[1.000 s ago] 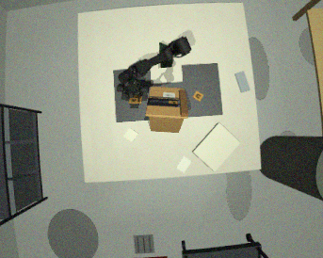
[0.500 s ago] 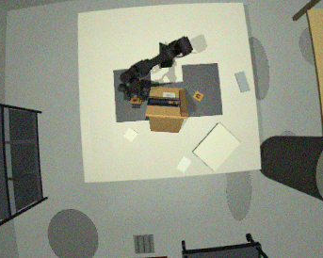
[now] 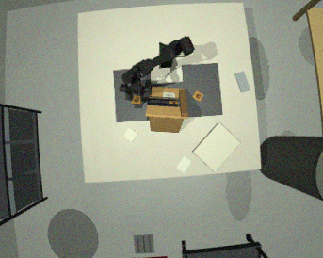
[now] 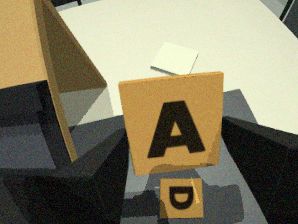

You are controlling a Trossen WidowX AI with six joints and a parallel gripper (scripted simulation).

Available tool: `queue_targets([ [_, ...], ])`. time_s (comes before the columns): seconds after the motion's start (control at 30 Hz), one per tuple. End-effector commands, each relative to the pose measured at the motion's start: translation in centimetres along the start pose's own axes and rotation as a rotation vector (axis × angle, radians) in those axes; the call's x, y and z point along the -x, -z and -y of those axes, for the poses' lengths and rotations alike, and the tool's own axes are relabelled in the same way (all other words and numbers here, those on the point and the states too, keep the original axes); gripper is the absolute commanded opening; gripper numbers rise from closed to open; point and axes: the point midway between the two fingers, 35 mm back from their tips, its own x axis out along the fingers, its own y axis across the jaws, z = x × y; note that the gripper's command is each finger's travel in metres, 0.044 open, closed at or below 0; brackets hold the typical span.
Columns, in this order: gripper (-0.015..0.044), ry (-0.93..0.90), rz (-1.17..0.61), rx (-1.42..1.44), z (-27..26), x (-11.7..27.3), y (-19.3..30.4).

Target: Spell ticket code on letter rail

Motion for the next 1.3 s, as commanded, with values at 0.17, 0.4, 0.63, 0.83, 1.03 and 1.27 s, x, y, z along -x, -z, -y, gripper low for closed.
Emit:
queue_targets([
  [0.17, 0.0000, -0.001, -0.004, -0.009, -0.6, 0.0, 0.3],
  [0.4, 0.0000, -0.001, -0.004, -0.009, -0.9, 0.0, 0.3],
  [0.63, 0.0000, -0.002, -0.004, -0.010, -1.3, 0.0, 0.3],
  [0.83, 0.0000, -0.002, -0.004, -0.010, -1.6, 0.0, 0.3],
  [1.03, 0.0000, -0.002, -0.004, -0.010, -1.9, 0.0, 0.3],
  [1.27, 0.0000, -0.002, -0.004, -0.010, -2.2, 0.0, 0.3],
])
